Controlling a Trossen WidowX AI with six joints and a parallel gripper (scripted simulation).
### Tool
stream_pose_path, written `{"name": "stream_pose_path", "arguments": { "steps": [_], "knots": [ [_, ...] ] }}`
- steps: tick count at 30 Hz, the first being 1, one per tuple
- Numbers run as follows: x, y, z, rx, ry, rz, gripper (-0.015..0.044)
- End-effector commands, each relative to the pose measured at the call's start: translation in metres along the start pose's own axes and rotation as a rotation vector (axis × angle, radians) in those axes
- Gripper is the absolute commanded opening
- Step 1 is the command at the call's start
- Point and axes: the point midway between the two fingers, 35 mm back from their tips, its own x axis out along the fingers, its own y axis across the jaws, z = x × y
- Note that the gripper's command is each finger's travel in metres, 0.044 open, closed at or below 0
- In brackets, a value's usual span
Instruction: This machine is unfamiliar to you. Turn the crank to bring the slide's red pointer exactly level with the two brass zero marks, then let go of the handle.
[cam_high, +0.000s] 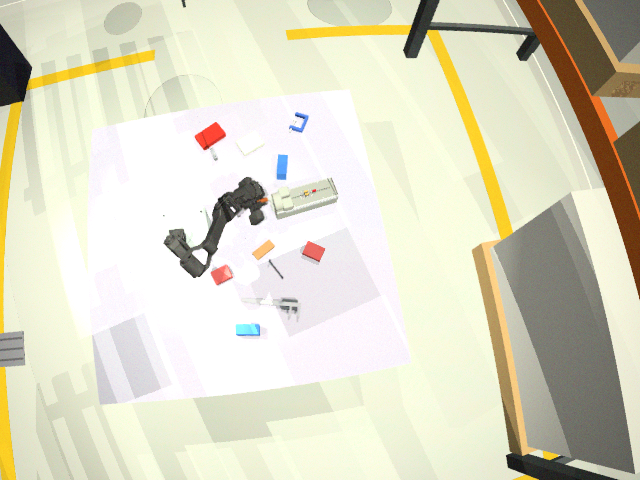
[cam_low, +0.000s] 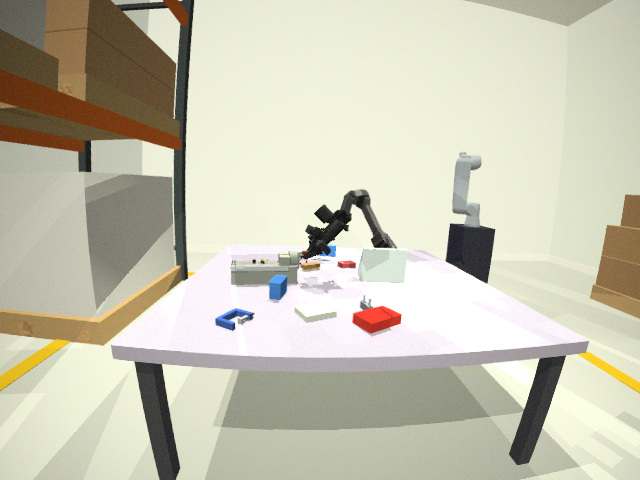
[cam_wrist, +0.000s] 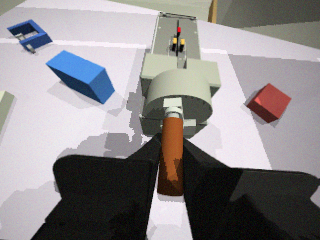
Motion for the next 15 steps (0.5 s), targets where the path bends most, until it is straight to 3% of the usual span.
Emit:
{"name": "stream_pose_path", "arguments": {
  "steps": [1, 15],
  "knots": [
    [-0.002, -0.009, 0.002, 0.004, -0.003, -0.014, 0.0],
    [-0.001, -0.02, 0.0, 0.004, -0.003, -0.014, 0.0]
  ]
}}
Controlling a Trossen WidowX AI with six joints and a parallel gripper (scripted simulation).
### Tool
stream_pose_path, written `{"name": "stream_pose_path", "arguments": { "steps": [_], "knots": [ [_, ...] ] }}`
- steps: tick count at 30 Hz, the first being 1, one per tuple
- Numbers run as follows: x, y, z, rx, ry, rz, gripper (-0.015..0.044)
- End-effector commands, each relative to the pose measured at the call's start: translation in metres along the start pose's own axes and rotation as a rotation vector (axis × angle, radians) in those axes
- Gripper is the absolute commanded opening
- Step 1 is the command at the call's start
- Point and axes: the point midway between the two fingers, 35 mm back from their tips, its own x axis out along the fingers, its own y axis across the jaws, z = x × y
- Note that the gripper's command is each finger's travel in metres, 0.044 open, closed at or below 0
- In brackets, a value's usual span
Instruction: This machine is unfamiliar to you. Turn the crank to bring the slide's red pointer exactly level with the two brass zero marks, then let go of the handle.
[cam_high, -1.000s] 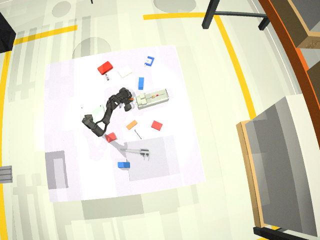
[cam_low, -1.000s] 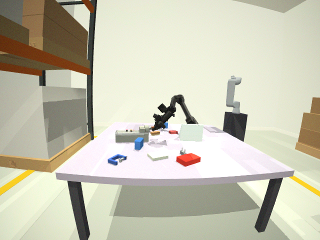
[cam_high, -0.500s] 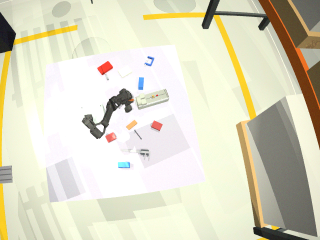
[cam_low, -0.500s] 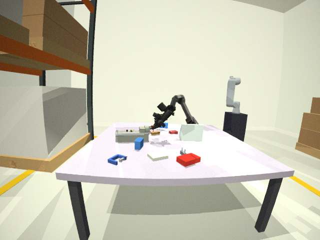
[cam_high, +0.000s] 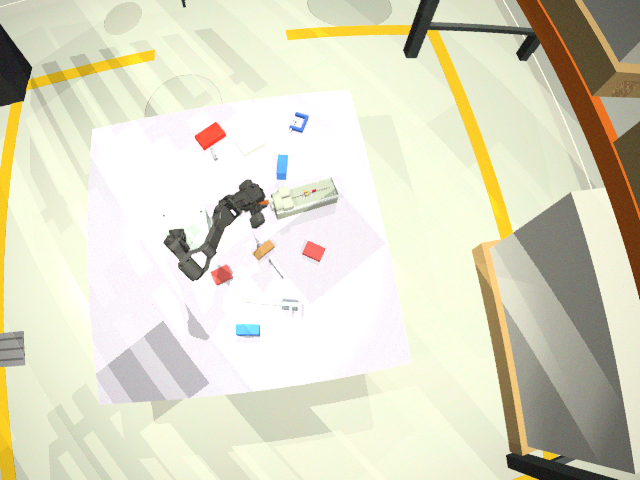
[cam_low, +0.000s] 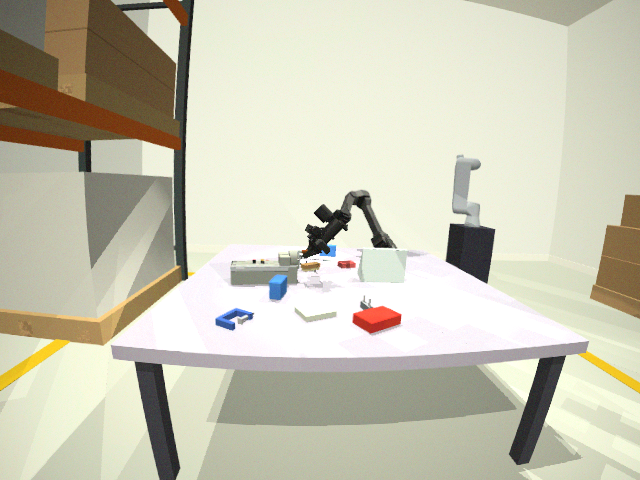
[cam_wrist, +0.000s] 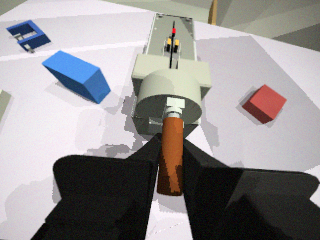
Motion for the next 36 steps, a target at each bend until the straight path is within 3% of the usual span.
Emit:
{"name": "stream_pose_path", "arguments": {
  "steps": [1, 36],
  "knots": [
    [0.0, -0.009, 0.0, 0.011, 0.002, -0.02, 0.0],
    [0.006, -0.02, -0.006, 0.01, 0.002, -0.021, 0.0]
  ]
}}
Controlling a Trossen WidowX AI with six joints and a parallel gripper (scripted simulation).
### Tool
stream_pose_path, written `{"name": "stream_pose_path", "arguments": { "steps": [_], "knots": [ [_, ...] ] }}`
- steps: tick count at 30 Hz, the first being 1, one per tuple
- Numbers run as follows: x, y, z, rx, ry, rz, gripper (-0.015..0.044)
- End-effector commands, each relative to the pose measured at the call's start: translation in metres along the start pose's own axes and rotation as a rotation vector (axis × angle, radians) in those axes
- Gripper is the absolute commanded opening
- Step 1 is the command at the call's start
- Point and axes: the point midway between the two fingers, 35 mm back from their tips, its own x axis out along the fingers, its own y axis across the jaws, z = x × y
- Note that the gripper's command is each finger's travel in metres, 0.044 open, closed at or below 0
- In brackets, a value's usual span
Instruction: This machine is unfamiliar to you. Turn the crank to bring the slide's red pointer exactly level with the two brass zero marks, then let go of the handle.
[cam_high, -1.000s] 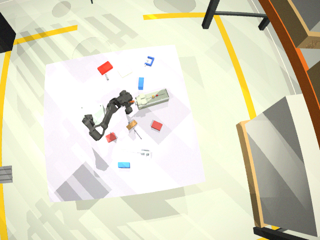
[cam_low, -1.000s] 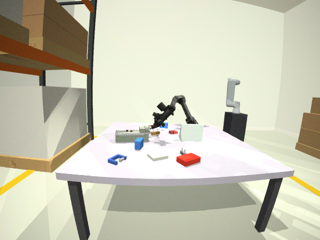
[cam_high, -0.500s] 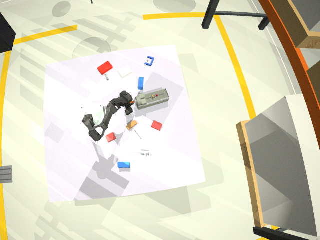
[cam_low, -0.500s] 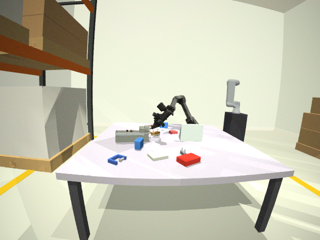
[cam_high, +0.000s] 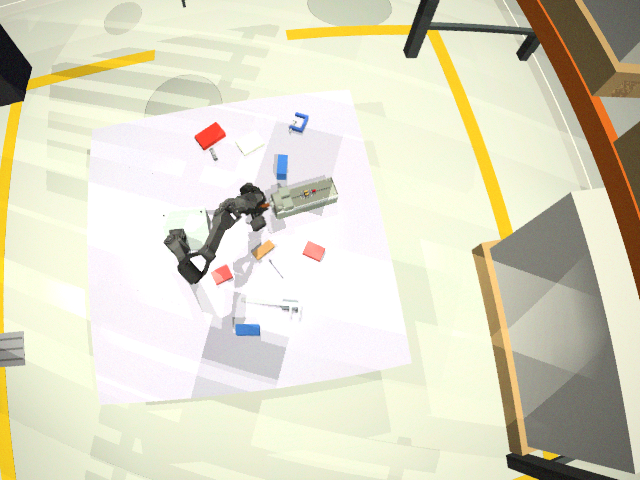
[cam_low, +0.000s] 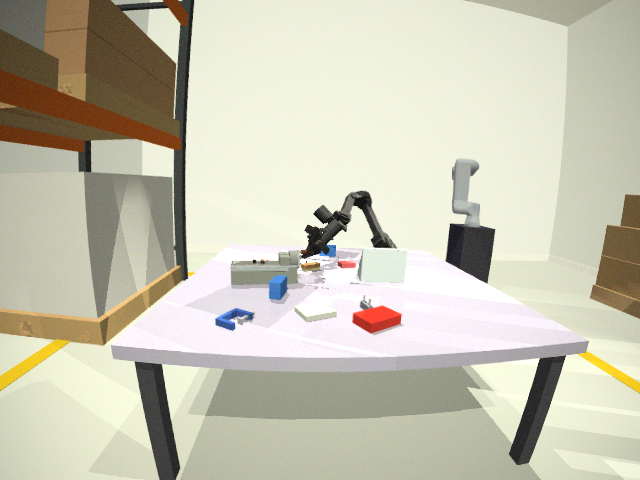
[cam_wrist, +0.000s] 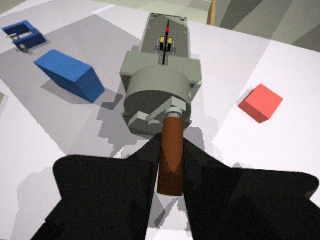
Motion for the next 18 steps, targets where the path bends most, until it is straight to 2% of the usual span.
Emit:
{"name": "stream_pose_path", "arguments": {
  "steps": [1, 18],
  "knots": [
    [0.0031, -0.0083, -0.003, 0.011, 0.012, -0.022, 0.0],
    [0.0055, -0.011, -0.0055, 0.011, 0.012, -0.022, 0.0]
  ]
}}
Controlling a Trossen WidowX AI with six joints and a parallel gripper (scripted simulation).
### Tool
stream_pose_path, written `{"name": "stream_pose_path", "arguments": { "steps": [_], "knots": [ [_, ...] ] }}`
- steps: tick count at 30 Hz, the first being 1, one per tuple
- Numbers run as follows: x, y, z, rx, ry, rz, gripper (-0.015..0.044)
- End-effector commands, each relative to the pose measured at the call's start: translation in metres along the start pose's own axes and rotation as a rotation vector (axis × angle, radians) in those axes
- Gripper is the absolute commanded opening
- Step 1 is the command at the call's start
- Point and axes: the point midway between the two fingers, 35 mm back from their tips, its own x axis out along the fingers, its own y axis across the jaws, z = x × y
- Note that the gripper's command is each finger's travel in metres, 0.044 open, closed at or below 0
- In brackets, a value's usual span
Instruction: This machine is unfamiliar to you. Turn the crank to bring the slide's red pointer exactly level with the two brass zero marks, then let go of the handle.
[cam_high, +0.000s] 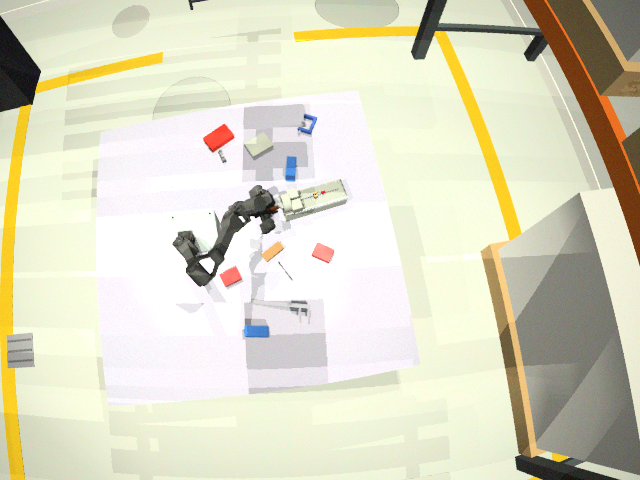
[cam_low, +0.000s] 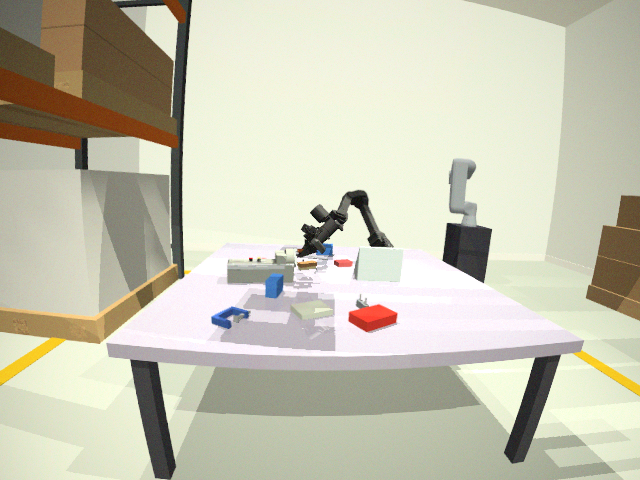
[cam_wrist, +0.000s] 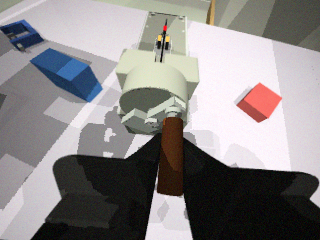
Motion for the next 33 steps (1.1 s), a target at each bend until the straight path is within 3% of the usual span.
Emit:
{"name": "stream_pose_path", "arguments": {
  "steps": [1, 33],
  "knots": [
    [0.0039, -0.0076, -0.0038, 0.011, 0.015, -0.02, 0.0],
    [0.0104, -0.0117, -0.0106, 0.01, 0.015, -0.02, 0.0]
  ]
}}
